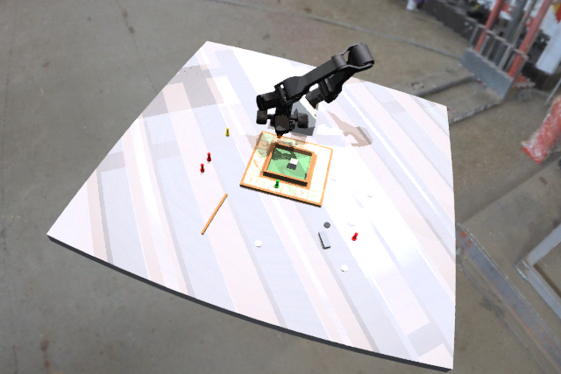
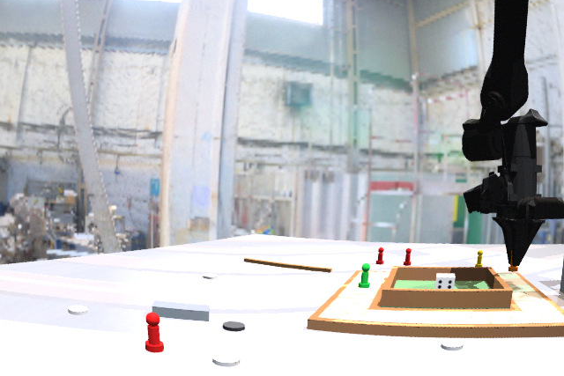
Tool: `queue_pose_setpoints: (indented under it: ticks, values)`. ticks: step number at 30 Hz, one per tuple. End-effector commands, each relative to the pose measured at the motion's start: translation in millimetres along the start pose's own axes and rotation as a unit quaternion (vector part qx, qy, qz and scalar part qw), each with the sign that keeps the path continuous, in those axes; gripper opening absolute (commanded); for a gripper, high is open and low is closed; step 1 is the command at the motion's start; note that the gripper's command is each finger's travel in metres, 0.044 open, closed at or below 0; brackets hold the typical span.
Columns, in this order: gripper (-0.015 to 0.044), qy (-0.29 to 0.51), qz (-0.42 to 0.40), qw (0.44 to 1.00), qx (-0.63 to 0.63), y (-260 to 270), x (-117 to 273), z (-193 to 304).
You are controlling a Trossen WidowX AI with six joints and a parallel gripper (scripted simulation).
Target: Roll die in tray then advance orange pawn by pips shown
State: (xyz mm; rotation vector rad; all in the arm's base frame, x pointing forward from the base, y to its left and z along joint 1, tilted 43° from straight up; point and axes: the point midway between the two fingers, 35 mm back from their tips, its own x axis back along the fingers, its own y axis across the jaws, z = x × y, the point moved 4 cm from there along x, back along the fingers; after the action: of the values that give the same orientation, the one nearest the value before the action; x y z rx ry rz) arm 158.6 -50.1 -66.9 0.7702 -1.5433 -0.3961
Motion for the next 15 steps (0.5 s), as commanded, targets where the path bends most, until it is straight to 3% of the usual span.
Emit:
queue_pose_setpoints:
  ticks: [1,12,15]
  values:
    - [0.0,-0.002,-0.001,1.0,-0.003,0,-4,0]
    - [0.0,-0.003,-0.001,1.0,-0.003,1,-19,0]
    - [0.0079,-0.002,0.002,1.0,0.001,-1,-14,-1]
